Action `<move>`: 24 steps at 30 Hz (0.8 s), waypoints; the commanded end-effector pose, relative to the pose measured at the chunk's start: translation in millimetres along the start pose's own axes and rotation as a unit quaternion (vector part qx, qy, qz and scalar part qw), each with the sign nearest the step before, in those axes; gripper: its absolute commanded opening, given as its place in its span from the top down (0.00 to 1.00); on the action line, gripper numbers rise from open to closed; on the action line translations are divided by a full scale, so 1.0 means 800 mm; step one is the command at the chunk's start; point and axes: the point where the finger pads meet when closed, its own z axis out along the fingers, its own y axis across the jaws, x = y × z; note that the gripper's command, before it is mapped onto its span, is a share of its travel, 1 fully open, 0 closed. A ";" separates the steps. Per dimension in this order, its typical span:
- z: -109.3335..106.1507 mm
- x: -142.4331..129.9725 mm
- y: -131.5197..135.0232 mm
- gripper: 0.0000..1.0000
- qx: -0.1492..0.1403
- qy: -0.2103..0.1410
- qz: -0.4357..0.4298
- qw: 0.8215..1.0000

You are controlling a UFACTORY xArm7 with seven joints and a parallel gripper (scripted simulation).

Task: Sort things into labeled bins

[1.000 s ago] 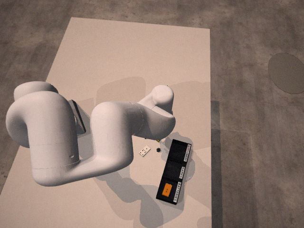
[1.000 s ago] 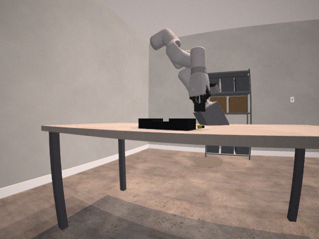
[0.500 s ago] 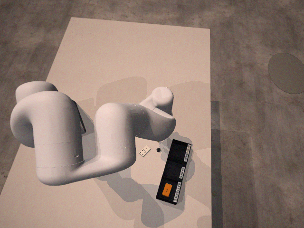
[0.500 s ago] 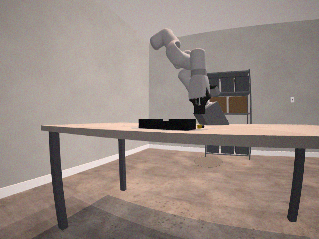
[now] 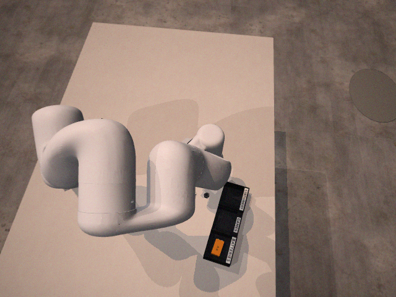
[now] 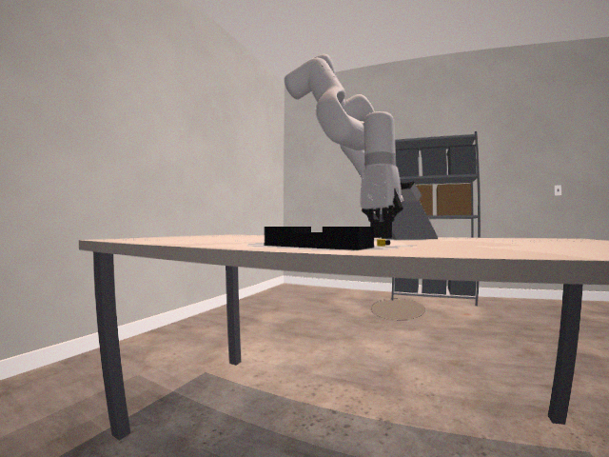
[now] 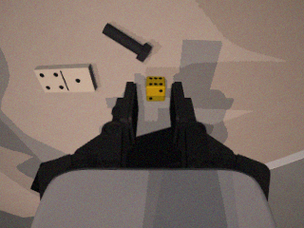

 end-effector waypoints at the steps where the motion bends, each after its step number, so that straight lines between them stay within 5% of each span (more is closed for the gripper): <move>1: 0.004 -0.002 0.005 0.70 -0.003 -0.003 0.000 1.000; 24: 0.019 -0.002 0.003 0.70 -0.003 -0.003 0.000 1.000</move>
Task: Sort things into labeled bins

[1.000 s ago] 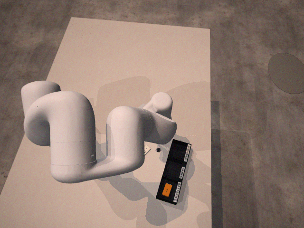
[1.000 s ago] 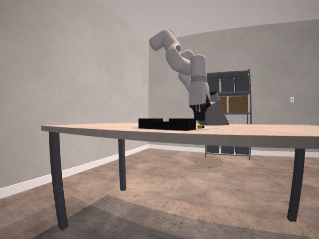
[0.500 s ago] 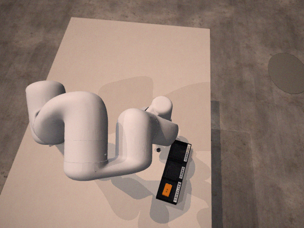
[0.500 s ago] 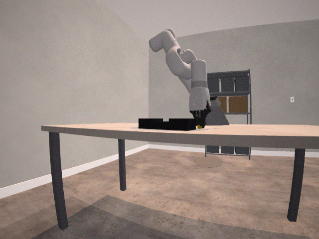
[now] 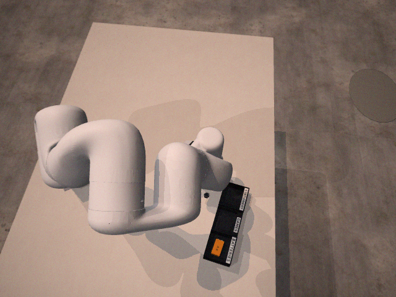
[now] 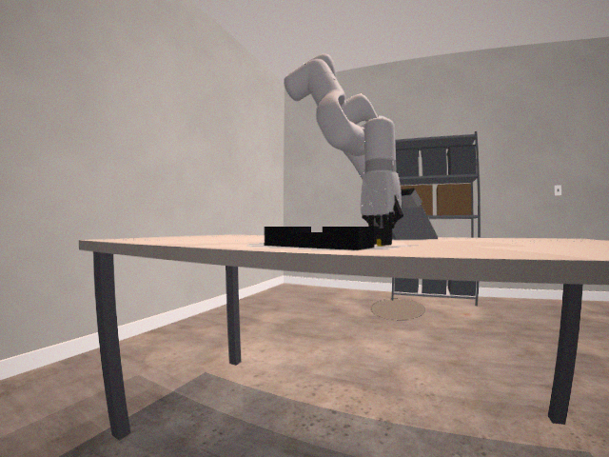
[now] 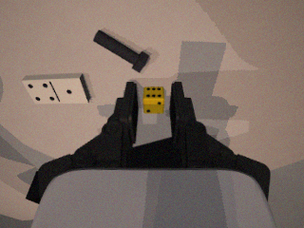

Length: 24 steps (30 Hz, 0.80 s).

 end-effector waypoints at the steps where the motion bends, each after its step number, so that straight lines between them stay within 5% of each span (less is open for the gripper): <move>1: -0.001 0.000 0.001 0.70 -0.001 -0.001 0.000 1.000; 2: -0.001 0.000 0.001 1.00 -0.001 -0.001 0.000 1.000; 24: -0.001 0.000 0.001 1.00 -0.001 -0.001 0.000 1.000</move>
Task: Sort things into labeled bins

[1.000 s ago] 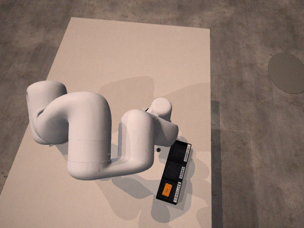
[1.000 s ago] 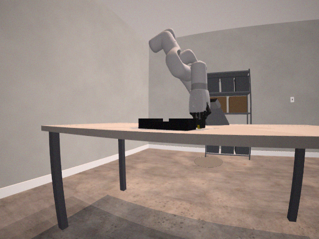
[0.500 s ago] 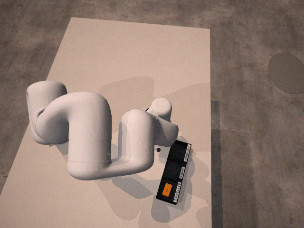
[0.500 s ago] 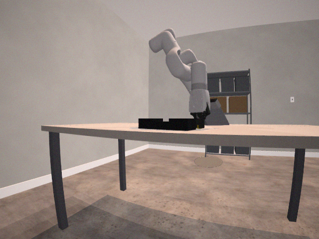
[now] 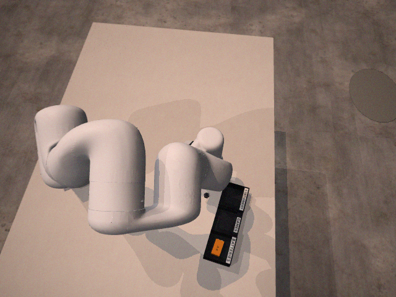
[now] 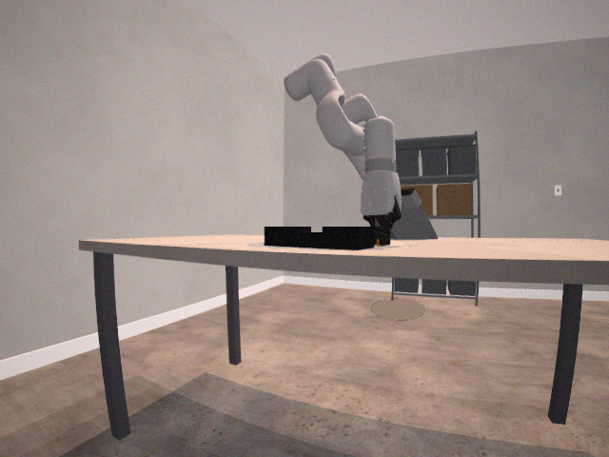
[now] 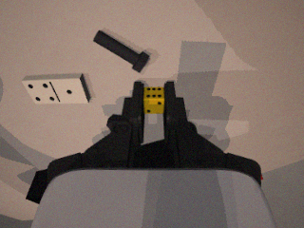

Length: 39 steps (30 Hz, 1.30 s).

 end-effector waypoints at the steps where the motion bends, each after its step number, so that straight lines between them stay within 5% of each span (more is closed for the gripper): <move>1: -0.001 0.000 0.001 1.00 -0.001 -0.001 0.000 1.000; 9: -0.001 -0.001 0.002 1.00 -0.001 -0.001 0.000 1.000; 29: -0.076 -0.001 0.001 1.00 -0.001 -0.001 0.000 1.000; 39: -0.076 -0.001 0.001 1.00 -0.001 -0.001 0.000 1.000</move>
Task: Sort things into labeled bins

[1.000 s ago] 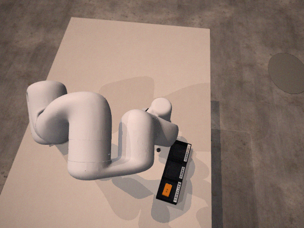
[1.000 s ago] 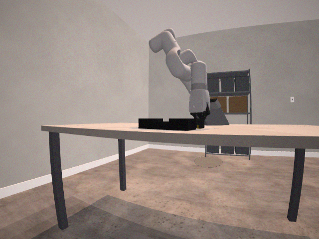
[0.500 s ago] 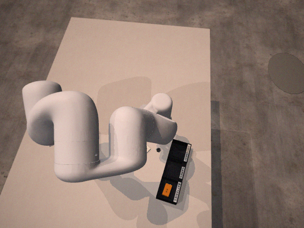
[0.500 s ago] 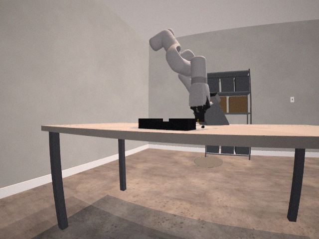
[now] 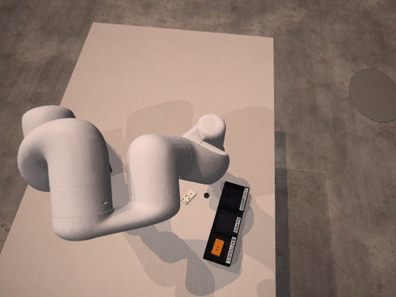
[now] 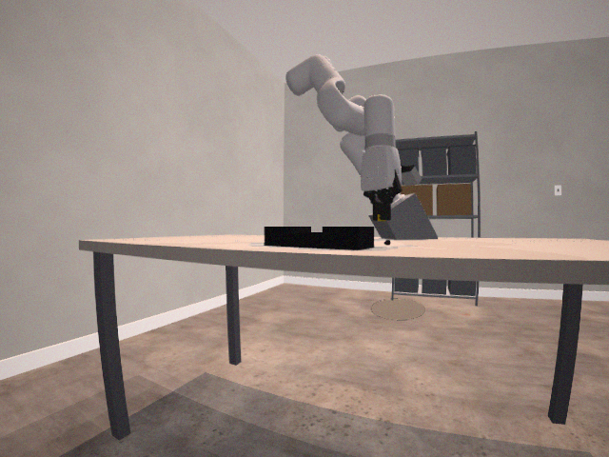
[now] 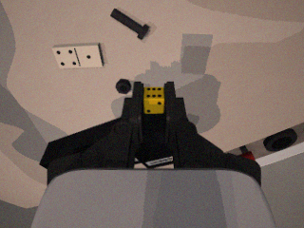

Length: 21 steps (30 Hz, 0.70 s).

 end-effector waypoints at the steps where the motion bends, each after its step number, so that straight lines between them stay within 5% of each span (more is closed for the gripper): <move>1: -0.001 -0.002 0.000 1.00 0.000 -0.001 0.001 1.000; 13: -0.009 -0.001 0.000 1.00 0.000 -0.001 0.001 1.000; 21: -0.010 -0.056 -0.026 1.00 0.000 -0.001 0.001 1.000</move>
